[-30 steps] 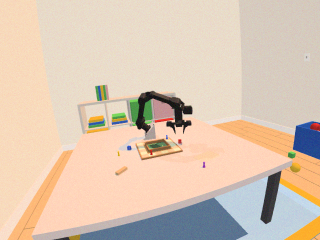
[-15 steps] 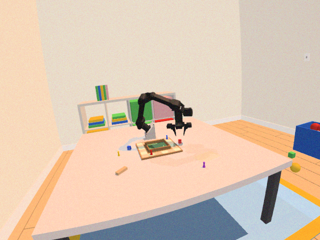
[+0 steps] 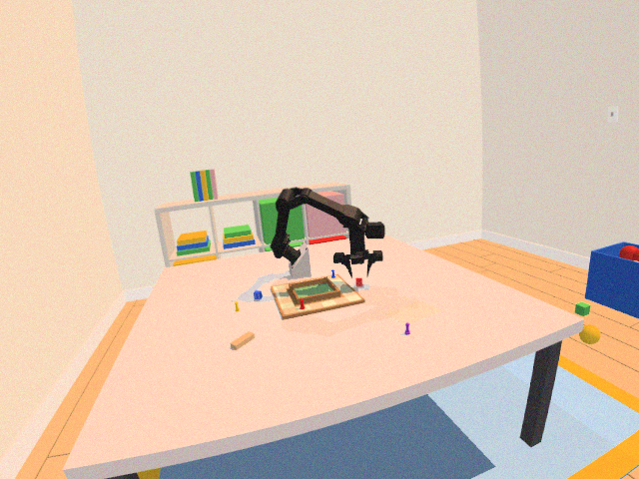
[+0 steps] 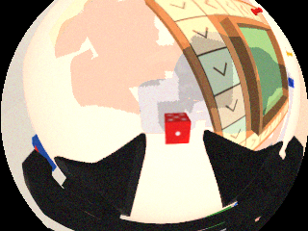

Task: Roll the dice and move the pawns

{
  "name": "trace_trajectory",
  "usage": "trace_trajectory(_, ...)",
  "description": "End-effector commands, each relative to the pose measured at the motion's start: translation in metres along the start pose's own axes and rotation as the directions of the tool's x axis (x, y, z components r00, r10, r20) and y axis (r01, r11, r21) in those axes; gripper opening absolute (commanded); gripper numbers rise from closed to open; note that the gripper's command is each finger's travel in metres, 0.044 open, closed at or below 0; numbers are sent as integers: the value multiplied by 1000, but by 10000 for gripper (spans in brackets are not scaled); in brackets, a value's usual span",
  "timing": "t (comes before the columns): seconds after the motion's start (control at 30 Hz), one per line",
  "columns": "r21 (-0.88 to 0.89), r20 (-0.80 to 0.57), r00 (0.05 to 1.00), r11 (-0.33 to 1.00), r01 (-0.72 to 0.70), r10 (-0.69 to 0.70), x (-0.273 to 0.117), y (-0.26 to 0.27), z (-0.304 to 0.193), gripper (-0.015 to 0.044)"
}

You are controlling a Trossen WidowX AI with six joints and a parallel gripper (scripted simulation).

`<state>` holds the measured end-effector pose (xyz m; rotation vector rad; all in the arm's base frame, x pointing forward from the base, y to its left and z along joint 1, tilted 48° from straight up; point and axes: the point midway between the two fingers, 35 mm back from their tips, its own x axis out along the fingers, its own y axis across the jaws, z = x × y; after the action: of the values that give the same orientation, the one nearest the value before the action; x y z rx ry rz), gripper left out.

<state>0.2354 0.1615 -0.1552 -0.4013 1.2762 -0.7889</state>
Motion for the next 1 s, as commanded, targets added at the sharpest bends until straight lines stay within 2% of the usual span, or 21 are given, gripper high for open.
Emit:
trace_trajectory(0.0, -8, 1, 1000, 1000, 7, -7, 8, -2, 0, 275)
trace_trajectory(0.33, -8, 2, 1000, 1000, 7, -7, 22, -2, -1, 275)
trace_trajectory(0.53, -8, 2, 1000, 1000, 7, -7, 22, -2, -1, 118)
trace_trajectory(0.77, -8, 2, 1000, 1000, 7, -7, 22, -2, -1, 71)
trace_trajectory(0.87, -8, 2, 1000, 1000, 7, -7, 18, -2, 0, 0)
trace_trajectory(0.97, -9, 1, 1000, 1000, 5, -5, 2, 1, 3, 0)
